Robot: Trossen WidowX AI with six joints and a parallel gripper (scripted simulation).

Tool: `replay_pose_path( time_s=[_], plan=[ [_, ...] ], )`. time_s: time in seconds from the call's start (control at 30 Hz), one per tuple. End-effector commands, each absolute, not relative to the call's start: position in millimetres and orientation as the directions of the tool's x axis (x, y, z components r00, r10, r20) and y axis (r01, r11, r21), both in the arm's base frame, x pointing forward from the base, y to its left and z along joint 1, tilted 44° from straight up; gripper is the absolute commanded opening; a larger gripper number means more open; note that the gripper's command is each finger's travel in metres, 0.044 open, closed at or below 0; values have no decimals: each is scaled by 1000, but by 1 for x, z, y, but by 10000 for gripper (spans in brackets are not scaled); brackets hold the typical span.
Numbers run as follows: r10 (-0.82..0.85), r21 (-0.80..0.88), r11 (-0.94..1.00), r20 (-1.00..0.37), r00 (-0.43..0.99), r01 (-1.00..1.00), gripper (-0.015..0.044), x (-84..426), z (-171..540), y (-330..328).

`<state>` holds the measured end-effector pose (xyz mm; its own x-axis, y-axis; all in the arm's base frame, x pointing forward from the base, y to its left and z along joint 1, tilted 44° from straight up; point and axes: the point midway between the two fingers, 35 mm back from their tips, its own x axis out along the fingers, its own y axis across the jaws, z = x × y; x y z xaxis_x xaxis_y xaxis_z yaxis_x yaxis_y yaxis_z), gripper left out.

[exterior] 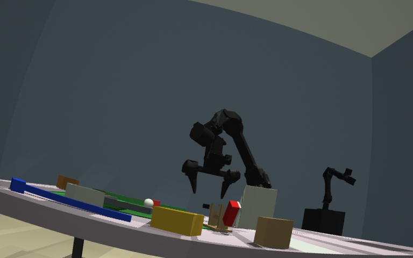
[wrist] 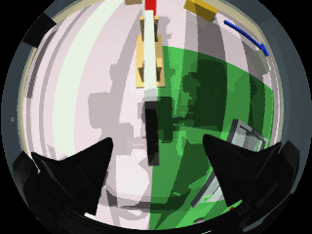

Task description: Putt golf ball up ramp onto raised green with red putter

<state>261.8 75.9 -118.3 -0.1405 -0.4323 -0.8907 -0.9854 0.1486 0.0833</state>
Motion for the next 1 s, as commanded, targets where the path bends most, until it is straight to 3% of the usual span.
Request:
replay_pose_path(
  time_s=[0.0, 0.97],
  plan=[
    [-440, 102, 149, -884, -158, -984, 440, 254, -131, 61],
    [-442, 102, 149, -883, -158, -984, 440, 246, -162, 33]
  ],
)
